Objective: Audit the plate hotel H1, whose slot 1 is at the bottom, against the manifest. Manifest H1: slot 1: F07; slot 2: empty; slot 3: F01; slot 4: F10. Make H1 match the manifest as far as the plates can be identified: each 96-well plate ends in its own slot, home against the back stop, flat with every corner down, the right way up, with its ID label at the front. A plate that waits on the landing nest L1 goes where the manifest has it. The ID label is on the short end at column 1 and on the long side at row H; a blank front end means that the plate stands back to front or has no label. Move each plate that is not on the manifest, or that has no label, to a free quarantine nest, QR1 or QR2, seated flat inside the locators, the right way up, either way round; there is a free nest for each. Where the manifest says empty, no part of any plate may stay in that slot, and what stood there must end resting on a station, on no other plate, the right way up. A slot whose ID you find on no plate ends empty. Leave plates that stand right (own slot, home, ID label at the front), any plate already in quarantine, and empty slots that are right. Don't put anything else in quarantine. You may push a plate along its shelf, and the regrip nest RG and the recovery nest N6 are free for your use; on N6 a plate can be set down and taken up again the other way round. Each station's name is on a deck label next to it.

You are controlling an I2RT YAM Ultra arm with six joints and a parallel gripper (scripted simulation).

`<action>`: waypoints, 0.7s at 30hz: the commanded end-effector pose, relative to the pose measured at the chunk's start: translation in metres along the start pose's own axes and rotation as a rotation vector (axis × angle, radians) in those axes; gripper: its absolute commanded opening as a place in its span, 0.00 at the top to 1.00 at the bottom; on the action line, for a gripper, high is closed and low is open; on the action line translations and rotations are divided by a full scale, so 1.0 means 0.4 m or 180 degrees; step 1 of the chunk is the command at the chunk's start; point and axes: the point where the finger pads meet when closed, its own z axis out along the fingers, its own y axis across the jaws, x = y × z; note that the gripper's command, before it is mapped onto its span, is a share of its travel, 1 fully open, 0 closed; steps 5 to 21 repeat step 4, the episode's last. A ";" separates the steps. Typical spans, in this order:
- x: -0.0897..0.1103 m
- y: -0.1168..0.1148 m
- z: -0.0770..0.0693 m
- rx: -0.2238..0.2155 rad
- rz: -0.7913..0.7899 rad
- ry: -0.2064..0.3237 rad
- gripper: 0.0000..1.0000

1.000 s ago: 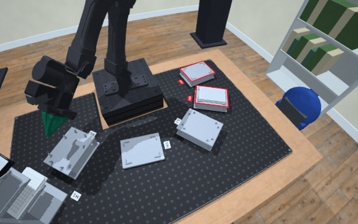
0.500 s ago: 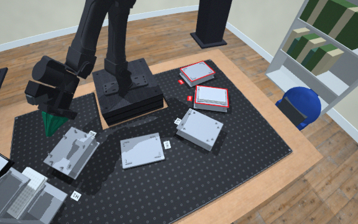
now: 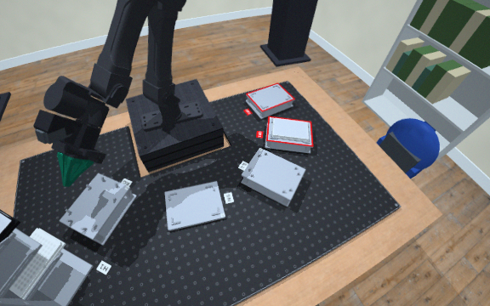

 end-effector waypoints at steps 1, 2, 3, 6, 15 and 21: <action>-0.014 0.000 -0.002 -0.0003 -0.0016 -0.0049 1.00; -0.014 0.000 -0.002 -0.0003 -0.0016 -0.0049 1.00; -0.014 0.000 -0.002 -0.0003 -0.0016 -0.0049 1.00; -0.014 0.000 -0.002 -0.0003 -0.0016 -0.0049 1.00; -0.014 0.000 -0.002 -0.0003 -0.0016 -0.0049 1.00; -0.014 0.000 -0.002 -0.0003 -0.0016 -0.0049 1.00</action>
